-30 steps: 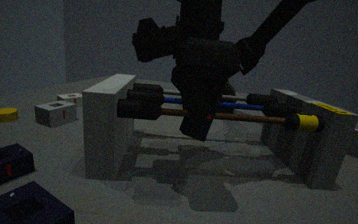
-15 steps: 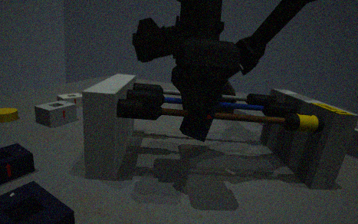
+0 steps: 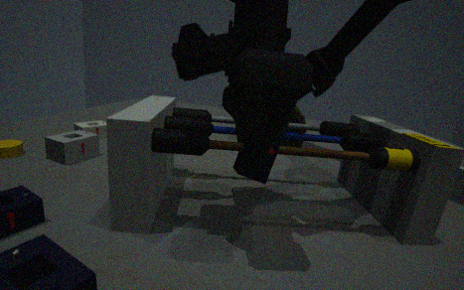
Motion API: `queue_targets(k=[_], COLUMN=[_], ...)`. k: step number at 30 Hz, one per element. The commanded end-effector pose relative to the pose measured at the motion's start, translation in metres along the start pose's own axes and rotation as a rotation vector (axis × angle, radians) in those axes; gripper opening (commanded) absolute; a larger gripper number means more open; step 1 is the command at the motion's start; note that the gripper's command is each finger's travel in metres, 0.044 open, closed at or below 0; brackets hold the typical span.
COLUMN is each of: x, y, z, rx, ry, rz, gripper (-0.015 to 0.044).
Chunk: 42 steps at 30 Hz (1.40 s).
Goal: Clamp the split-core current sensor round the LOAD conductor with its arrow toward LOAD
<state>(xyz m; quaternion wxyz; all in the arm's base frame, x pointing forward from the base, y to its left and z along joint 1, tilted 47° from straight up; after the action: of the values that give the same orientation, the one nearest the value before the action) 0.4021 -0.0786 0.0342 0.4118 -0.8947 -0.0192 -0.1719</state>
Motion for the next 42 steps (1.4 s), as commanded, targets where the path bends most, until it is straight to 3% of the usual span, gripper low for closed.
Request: queue_targets(k=[1, 16, 19, 39, 42], x=[0.0, 0.0008, 0.0, 0.0, 0.0001], y=[0.0002, 0.0001, 0.0, 0.0, -0.0001], z=[-0.0003, -0.0004, -0.0003, -0.0003, -0.0016], rx=[0.0, -0.002, -0.001, -0.001, -0.001], ry=[0.001, -0.007, -0.002, -0.002, 0.001], rz=[0.001, 0.001, 0.003, 0.003, 0.002], gripper=[0.0052, 0.044, 0.0361, 0.0227, 0.0148])
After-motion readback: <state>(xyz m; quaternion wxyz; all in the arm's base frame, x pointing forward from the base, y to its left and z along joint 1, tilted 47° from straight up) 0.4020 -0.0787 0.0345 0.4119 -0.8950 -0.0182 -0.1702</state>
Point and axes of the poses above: the point midway between the two fingers, 35 mm back from their tips, its own z axis out along the fingers, its own x axis across the jaws, y = z × x, the point moved 7 cm from there along -z, back along the fingers, and after that the axes turned 6 degrees about z, right-handed, at the moved point
